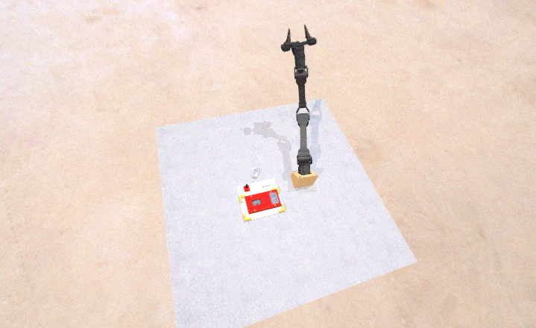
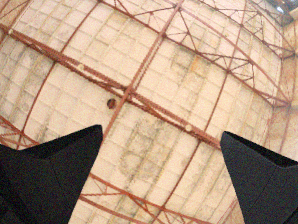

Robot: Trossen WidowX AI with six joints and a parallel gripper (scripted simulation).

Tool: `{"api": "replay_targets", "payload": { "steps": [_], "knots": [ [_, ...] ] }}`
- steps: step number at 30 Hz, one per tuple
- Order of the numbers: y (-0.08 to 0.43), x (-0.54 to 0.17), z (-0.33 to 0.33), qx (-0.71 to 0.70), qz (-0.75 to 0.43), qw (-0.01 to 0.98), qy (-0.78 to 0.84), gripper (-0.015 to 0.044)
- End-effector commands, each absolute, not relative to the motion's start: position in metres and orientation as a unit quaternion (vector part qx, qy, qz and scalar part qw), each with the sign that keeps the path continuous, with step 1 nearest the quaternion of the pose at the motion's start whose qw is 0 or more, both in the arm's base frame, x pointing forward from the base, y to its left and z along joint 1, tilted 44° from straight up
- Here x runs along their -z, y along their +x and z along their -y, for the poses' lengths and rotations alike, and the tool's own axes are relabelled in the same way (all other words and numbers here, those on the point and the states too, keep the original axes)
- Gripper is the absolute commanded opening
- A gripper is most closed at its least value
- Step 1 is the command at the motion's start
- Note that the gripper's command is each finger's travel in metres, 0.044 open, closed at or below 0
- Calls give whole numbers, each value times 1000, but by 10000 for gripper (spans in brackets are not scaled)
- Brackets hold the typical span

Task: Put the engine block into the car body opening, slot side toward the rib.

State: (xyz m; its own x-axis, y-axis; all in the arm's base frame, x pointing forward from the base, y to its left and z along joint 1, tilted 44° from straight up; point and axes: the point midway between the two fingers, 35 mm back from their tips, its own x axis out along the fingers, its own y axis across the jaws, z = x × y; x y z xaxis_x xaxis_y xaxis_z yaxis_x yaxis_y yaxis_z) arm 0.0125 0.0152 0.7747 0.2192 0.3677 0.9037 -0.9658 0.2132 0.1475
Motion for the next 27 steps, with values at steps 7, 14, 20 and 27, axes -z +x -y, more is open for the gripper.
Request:
{"api": "replay_targets", "payload": {
  "steps": [7,14,20,27],
  "knots": [
    [29,-767,-39,-484,357,701,382,440],
    [64,-749,-79,-469,293,739,385,440],
    [111,-720,-121,-443,207,774,403,440],
    [158,-682,-152,-401,118,800,431,440]
  ]
}}
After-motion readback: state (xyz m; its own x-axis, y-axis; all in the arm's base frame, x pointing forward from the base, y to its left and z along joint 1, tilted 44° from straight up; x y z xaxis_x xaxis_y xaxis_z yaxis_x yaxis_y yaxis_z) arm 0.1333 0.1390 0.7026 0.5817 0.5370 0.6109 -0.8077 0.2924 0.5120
